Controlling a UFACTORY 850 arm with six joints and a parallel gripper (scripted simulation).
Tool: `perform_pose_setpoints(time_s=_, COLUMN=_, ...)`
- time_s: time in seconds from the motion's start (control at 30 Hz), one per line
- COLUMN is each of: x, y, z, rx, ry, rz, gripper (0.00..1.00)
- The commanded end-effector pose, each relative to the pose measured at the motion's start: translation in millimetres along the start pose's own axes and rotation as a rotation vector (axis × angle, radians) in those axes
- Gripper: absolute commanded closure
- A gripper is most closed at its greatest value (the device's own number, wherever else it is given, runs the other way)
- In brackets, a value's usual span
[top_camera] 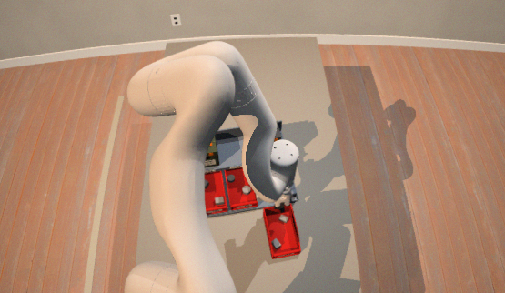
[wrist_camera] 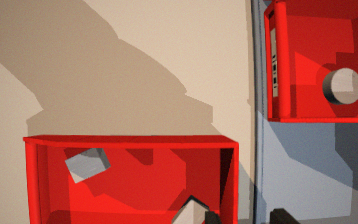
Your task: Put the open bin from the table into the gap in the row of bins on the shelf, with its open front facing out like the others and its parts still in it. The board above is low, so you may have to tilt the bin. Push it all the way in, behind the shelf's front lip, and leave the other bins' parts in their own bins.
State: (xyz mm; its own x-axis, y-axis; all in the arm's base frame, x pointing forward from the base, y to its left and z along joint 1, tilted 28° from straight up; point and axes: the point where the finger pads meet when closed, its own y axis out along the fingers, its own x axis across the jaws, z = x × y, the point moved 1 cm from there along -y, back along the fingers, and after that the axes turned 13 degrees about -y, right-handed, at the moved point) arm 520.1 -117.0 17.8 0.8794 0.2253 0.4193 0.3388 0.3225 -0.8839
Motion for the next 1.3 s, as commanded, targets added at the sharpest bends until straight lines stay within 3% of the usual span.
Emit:
perform_pose_setpoints(time_s=0.0, x=0, y=0, z=0, rx=-0.001, ry=0.000, rz=-0.001, gripper=0.66)
perform_pose_setpoints(time_s=1.27, x=1, y=25, z=-1, rx=-0.001, ry=0.000, rz=-0.001, gripper=0.66)
